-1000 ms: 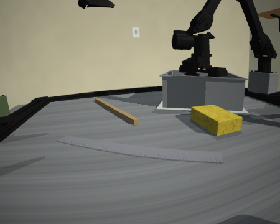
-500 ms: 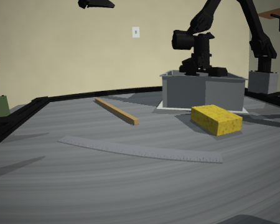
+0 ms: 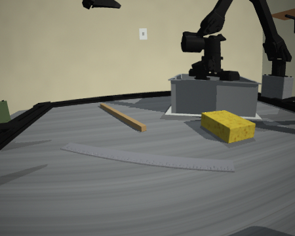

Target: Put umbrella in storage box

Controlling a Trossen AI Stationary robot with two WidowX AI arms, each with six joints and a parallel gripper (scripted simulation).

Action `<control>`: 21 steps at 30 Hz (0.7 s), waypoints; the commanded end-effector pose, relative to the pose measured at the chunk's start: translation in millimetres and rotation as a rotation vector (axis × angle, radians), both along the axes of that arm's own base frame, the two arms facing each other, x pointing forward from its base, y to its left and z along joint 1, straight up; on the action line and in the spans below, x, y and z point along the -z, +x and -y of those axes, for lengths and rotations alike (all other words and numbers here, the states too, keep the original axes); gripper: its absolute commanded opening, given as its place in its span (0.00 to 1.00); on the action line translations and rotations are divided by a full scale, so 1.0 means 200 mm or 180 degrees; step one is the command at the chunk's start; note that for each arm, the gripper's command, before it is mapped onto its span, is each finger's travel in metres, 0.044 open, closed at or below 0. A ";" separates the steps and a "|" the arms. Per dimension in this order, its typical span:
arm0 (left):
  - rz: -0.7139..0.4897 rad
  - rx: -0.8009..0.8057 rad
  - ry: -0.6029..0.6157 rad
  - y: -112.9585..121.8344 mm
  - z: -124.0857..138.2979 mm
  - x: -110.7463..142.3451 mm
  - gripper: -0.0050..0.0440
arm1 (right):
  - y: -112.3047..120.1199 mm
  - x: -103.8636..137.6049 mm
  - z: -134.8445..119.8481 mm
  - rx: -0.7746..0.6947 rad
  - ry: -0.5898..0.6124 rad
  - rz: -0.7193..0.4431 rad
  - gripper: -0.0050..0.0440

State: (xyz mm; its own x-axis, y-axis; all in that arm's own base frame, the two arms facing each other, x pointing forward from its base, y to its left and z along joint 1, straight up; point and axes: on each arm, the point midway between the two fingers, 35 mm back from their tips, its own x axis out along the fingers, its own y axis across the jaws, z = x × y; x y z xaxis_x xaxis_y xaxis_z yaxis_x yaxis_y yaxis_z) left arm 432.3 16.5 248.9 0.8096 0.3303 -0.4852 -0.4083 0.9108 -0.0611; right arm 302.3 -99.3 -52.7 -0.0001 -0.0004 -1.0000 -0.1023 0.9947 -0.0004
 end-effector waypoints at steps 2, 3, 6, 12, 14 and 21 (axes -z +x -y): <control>-0.0005 -0.0003 0.0004 0.00 0.00 0.00 0.92 | 0.00 0.00 0.00 -0.0011 0.0001 0.0000 0.70; -0.0005 -0.0003 0.0004 0.00 0.00 0.00 0.92 | 0.00 0.00 0.00 -0.0011 0.0001 0.0000 0.70; -0.0005 -0.0003 0.0004 0.00 0.00 0.00 0.92 | 0.00 0.00 0.00 -0.0011 0.0001 0.0000 0.70; -0.0005 -0.0003 0.0004 0.00 0.00 0.00 0.92 | 0.00 0.00 0.00 -0.0011 0.0001 0.0000 0.70; -0.0005 -0.0003 0.0004 0.00 0.00 0.00 0.92 | 0.00 0.00 0.00 -0.0011 0.0001 0.0000 0.70; -0.0005 -0.0003 0.0004 0.00 0.00 0.00 0.92 | 0.00 0.00 0.00 -0.0011 0.0001 0.0000 0.92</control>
State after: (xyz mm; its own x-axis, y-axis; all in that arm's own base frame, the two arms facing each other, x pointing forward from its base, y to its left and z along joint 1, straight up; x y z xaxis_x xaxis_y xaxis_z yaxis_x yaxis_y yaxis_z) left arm 432.3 16.6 248.9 0.8095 0.3305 -0.4852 -0.4084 0.9108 -0.0611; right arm 302.3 -99.4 -52.7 -0.0001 -0.0003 -1.0000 -0.1020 0.9948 -0.0003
